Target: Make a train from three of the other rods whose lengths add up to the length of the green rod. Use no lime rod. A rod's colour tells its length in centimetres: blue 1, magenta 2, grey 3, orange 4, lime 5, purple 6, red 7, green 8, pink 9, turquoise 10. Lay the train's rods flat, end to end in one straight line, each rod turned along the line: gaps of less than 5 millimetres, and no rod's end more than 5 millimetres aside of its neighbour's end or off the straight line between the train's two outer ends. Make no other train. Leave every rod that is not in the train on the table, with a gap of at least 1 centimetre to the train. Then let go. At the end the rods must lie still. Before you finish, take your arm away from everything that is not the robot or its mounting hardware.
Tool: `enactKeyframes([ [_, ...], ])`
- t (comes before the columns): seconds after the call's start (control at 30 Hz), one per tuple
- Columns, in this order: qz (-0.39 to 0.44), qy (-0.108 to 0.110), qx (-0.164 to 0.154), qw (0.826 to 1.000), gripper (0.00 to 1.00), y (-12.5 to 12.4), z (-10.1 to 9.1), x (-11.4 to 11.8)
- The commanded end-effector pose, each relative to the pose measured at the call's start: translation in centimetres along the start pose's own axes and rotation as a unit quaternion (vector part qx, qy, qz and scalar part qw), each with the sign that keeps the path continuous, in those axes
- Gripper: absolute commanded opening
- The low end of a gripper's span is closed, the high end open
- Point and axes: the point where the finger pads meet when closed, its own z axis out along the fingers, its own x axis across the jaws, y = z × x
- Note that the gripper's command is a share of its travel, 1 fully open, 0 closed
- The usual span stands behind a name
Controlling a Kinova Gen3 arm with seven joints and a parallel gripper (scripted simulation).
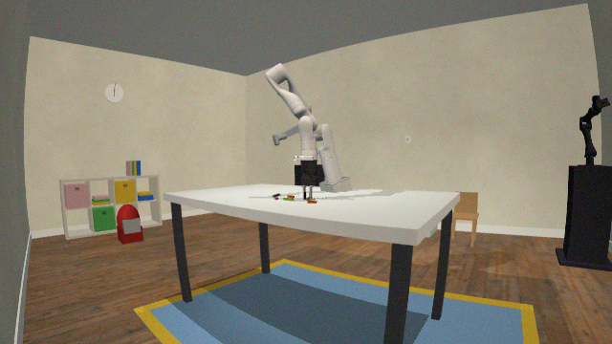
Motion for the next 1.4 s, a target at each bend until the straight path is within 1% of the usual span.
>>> enactKeyframes([
  [0.0,0.000,0.000,0.001,1.000,0.54,0.0,0.0,0.0],
  [0.37,0.000,0.000,0.001,1.000,0.54,0.0,-0.2,0.0],
  [0.53,0.000,0.000,0.001,1.000,0.54,0.0,-0.9,0.0],
  [0.7,0.000,0.000,0.001,1.000,0.54,0.0,-2.0,0.0],
  [0.77,0.000,0.000,0.001,1.000,0.54,0.0,-2.0,0.0],
  [1.27,0.000,0.000,0.001,1.000,0.54,0.0,-6.7,0.0],
  [1.37,0.000,0.000,0.001,1.000,0.54,0.0,-7.0,0.0],
])
